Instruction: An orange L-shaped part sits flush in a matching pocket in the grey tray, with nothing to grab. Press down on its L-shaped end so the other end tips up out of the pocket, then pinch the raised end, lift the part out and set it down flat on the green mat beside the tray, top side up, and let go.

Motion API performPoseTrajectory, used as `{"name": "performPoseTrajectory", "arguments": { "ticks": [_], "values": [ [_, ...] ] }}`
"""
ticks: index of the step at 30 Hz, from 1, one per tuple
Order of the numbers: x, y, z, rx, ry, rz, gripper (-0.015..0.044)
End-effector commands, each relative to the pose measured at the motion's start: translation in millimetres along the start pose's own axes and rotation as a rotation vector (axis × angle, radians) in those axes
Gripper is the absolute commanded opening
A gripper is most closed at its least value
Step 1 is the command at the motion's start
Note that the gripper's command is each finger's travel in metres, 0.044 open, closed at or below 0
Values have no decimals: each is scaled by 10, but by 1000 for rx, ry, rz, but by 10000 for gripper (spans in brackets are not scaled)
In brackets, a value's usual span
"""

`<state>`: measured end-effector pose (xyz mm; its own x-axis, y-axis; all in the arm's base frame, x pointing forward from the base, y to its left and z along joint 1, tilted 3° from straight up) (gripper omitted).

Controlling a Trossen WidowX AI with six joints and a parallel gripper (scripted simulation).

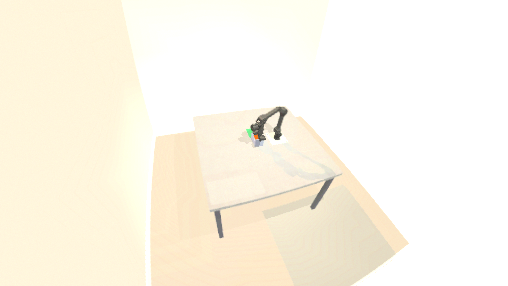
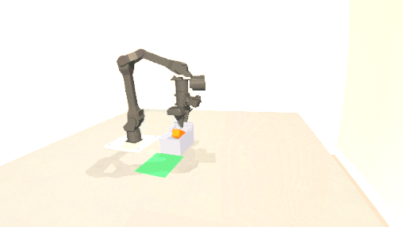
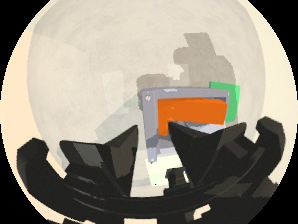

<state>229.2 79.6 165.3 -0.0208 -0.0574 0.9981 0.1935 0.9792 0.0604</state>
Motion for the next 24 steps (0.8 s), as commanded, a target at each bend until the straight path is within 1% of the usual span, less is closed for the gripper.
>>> {"name": "performPoseTrajectory", "arguments": {
  "ticks": [1,24],
  "values": [
    [-42,0,-6,-3,-10,-2,180],
    [-379,1,-10,-3,-9,-2,180]
  ]
}}
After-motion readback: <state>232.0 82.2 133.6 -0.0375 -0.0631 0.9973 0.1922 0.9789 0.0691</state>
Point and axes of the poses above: the point midway between the two fingers, 35 mm back from their tips, its own x axis back along the fingers, its own y axis across the jaws, z = x × y, the point moved 5 cm from there along x, back along the fingers, and after that the axes turned 15 degrees about -x, right-handed, at the moved point
